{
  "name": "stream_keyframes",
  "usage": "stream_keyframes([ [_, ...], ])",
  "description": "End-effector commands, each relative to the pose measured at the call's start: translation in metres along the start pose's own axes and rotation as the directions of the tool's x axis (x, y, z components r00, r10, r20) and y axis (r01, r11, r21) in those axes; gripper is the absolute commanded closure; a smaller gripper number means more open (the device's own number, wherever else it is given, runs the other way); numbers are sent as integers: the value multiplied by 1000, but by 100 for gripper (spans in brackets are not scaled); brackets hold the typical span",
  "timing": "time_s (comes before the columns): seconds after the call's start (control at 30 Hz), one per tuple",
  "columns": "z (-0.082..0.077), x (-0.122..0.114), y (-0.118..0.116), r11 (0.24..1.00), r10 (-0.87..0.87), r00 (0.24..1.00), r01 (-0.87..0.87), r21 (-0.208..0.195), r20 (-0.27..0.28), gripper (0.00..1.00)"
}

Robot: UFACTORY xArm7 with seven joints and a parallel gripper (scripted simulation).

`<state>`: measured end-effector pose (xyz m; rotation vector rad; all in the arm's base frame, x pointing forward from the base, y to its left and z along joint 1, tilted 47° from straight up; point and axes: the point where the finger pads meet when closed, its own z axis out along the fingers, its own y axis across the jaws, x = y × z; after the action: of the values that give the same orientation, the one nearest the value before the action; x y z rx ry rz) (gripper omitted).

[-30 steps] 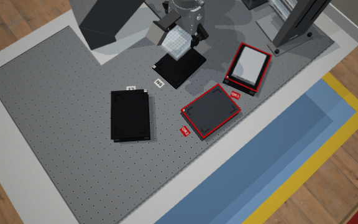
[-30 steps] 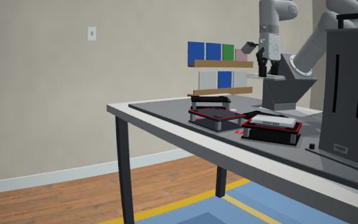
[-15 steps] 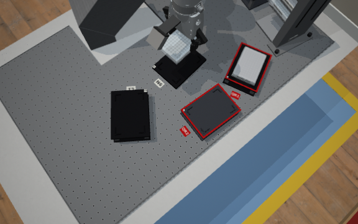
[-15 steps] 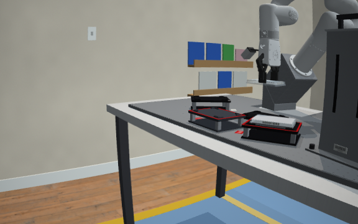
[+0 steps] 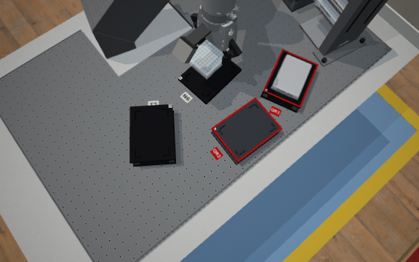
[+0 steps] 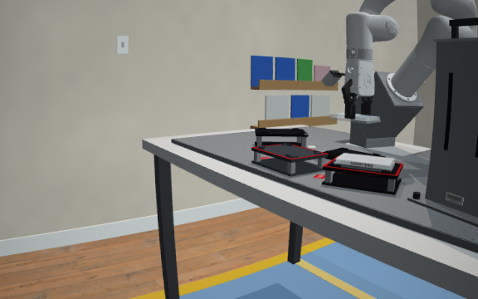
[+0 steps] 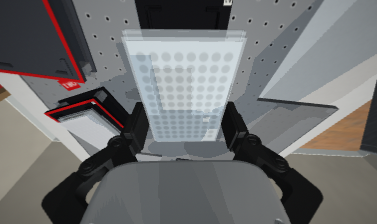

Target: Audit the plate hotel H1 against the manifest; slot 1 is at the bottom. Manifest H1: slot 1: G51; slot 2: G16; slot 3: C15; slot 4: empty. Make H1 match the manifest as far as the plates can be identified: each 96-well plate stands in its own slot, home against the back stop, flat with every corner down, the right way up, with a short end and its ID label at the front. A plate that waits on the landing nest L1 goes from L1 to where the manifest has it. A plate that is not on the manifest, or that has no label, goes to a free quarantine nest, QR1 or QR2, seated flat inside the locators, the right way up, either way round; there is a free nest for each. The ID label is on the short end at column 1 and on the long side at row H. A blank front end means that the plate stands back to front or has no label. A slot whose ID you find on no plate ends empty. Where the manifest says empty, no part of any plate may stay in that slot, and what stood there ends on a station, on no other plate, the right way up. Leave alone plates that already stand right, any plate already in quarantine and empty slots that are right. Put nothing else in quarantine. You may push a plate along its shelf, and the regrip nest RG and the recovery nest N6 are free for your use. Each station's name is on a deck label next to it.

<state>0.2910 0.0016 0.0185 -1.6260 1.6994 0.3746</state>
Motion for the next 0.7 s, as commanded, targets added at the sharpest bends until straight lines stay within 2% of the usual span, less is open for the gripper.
stream_keyframes([
  [0.0, 9, 1, -1, 1000, 0, 1000, 0, 2, -2, 100],
  [0.67, 38, 1, -1, 1000, 0, 1000, 0, 2, -2, 100],
])
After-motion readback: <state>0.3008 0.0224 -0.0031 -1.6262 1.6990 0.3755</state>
